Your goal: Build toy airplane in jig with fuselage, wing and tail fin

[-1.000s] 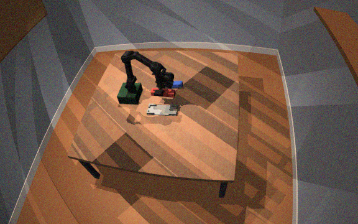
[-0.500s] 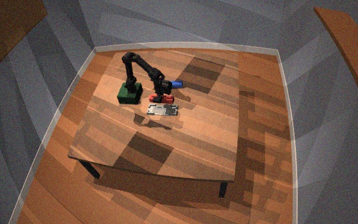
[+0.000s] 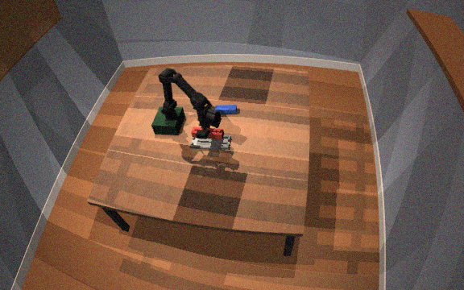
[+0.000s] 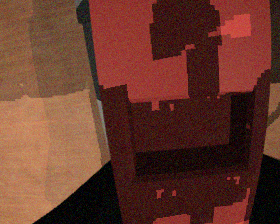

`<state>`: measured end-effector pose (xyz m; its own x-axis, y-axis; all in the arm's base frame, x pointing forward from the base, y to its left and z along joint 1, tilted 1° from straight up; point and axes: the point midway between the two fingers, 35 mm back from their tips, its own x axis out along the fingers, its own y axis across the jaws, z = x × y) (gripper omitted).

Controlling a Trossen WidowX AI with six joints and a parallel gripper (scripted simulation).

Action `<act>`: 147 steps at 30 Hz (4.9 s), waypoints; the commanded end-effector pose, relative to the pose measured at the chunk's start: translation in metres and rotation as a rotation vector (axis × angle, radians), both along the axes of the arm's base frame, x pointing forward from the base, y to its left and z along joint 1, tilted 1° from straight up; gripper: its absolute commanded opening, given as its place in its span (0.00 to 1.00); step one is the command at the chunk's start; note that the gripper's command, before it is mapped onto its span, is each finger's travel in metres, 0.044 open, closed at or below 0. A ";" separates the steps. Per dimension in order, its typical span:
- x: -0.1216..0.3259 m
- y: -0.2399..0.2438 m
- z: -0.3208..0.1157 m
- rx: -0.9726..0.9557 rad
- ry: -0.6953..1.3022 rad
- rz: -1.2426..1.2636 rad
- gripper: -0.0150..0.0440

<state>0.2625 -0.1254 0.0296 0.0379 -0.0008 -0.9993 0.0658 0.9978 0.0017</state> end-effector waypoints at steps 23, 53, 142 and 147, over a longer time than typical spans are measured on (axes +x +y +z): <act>0.002 0.000 -0.018 0.003 -0.002 0.005 0.59; 0.002 0.000 -0.039 -0.001 -0.002 0.004 0.40; 0.066 0.247 -0.004 0.018 -0.008 0.118 1.00; 0.066 0.247 -0.012 0.018 -0.008 0.118 1.00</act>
<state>0.3303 0.1226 0.0256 0.0556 0.0302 -0.9980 -0.0582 0.9979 0.0269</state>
